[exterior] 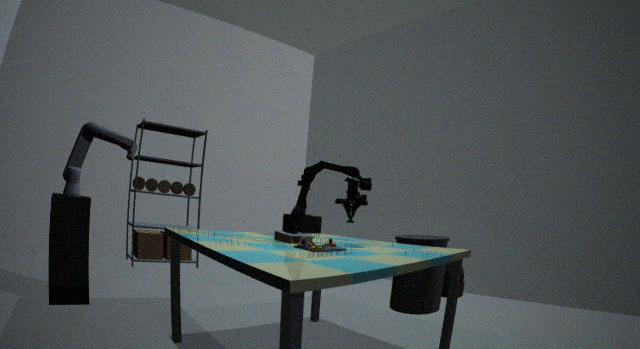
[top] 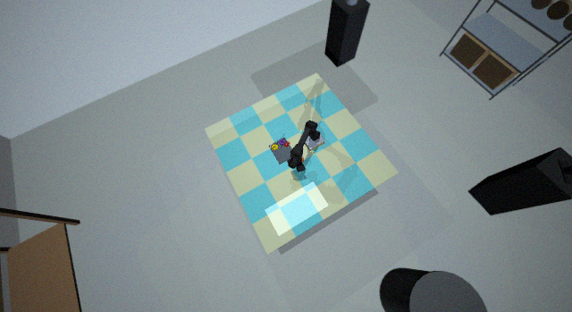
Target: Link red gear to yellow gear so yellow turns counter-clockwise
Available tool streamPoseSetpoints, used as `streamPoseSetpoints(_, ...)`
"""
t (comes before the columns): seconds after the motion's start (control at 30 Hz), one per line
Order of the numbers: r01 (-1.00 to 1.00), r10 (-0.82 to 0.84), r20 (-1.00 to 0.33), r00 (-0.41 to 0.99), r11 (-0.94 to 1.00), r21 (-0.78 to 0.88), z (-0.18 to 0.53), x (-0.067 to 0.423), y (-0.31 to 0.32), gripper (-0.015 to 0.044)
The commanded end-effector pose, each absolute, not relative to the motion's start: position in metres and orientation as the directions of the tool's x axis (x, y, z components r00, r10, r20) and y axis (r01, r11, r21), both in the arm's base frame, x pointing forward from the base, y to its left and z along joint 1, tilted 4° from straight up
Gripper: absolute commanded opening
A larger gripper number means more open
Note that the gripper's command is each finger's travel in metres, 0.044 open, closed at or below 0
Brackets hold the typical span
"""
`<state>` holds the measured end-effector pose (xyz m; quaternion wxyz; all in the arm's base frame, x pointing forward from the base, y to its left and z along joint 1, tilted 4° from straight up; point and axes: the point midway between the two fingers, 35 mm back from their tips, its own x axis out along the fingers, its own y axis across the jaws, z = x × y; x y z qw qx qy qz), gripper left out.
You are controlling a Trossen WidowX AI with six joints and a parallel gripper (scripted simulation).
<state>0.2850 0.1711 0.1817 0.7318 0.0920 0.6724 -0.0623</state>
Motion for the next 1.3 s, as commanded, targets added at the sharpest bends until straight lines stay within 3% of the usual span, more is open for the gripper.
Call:
streamPoseSetpoints(0.0, 0.219, 0.033, -0.995, 0.095, 0.974, 0.053, 0.188, 0.284, 0.17, 0.0)
streamPoseSetpoints(1.27, 0.223, 0.025, -0.994, 0.104, 0.974, 0.048, 0.166, 0.327, 0.09, 0.0)
